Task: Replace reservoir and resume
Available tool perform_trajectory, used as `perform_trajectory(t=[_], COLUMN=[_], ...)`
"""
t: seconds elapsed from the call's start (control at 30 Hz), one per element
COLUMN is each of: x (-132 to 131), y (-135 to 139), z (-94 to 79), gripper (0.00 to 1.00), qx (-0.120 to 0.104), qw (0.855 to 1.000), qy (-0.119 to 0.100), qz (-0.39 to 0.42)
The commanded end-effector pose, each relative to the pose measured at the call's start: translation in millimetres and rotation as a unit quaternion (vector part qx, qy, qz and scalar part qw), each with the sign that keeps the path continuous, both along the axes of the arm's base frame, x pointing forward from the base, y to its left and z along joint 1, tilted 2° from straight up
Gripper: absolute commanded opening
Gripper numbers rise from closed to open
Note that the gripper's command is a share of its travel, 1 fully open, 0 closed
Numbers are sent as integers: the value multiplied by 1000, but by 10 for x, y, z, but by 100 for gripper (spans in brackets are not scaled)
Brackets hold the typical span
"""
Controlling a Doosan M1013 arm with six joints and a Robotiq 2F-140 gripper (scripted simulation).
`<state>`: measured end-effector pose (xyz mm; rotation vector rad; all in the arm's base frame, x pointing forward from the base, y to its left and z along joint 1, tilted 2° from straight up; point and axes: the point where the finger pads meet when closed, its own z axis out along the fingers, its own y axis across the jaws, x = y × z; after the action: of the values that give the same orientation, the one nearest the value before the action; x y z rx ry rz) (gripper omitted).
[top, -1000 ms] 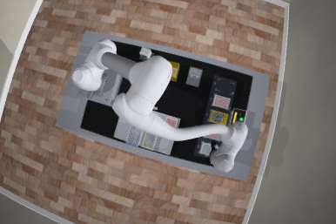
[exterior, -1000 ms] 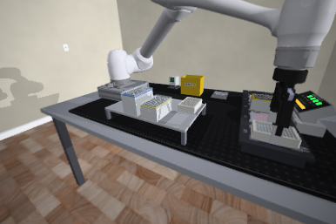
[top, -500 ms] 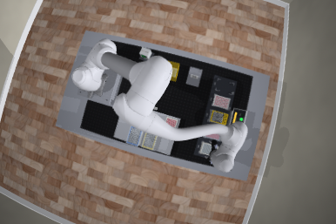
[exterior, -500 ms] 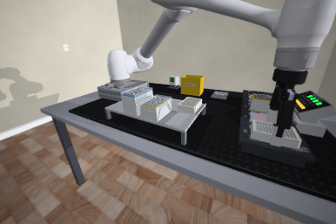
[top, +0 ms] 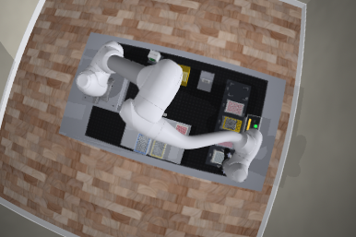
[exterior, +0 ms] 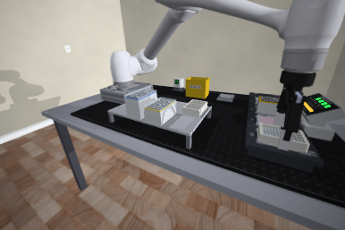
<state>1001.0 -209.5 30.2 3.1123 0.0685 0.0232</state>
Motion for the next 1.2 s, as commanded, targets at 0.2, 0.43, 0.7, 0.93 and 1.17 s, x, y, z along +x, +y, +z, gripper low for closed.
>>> perform_trajectory(t=[0.2,0.43,0.7,0.93,1.17], x=[38,38,35,33,30], y=[-27,-27,-24,-21,-18], z=[-3,-3,114,197,314], gripper=[77,77,77,77,77], qx=[-1,-1,-1,-1,-1], qw=[1000,1000,1000,1000,1000], qy=[-4,-4,-4,-4,-4], qz=[-1,-1,-1,-1,-1])
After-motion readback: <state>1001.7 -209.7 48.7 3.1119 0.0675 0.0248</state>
